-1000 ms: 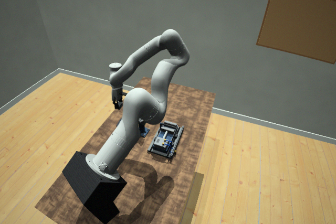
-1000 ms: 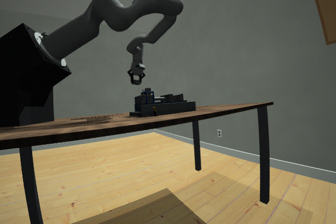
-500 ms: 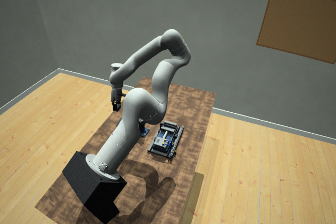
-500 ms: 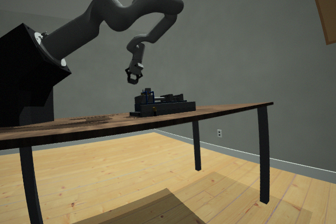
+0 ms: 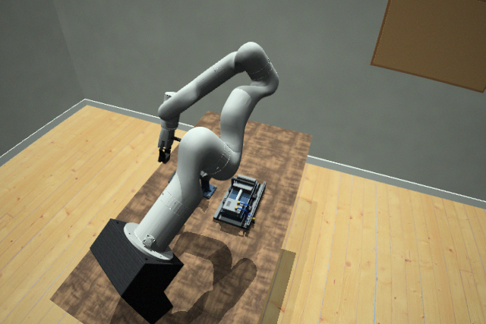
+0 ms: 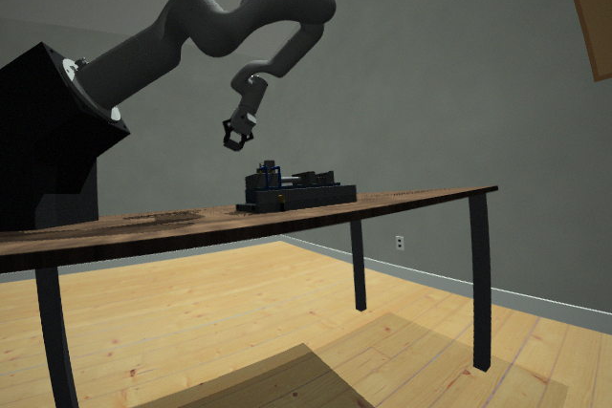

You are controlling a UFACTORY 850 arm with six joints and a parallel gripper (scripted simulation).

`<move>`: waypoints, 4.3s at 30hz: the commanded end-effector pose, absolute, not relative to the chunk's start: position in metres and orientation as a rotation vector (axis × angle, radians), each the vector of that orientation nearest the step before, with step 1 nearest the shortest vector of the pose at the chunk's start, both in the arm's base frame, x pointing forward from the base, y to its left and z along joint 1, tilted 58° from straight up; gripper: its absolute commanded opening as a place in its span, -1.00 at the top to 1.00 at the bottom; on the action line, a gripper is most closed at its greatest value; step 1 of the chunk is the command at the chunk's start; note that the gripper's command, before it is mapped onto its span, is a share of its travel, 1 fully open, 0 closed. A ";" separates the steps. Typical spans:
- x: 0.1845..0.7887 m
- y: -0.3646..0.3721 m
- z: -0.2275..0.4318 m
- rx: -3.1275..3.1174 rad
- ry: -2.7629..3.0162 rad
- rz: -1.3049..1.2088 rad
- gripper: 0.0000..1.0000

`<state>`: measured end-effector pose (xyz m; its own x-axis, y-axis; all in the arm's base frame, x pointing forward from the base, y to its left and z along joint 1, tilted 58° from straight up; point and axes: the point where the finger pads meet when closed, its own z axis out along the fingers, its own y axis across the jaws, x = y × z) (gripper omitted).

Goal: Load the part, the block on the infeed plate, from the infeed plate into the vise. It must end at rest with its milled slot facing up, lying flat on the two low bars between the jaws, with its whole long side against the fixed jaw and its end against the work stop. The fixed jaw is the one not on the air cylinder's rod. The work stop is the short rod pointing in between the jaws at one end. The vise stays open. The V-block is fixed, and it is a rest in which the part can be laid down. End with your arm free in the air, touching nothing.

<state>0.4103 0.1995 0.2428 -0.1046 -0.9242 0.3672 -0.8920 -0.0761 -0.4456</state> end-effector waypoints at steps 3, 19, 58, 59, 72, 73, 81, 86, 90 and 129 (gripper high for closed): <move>0.399 0.204 0.236 -2.108 2.111 -0.839 1.00; 0.368 0.227 0.221 -2.188 2.096 -0.525 1.00; 0.367 0.301 0.248 -1.979 1.790 -0.093 1.00; 0.369 0.302 0.250 -1.967 1.781 -0.096 1.00; 0.395 0.300 0.274 -1.835 1.697 -0.180 1.00; 0.398 0.299 0.276 -1.824 1.691 -0.191 1.00; 0.418 0.284 0.294 -1.735 1.657 -0.305 1.00; 0.425 0.275 0.300 -1.705 1.650 -0.354 1.00; 0.433 0.263 0.308 -1.668 1.646 -0.424 1.00; 0.448 0.123 0.345 -1.508 1.778 -1.017 1.00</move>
<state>0.4497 0.1332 0.3427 -0.1591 -0.9872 0.0141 -0.5335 0.0739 -0.8425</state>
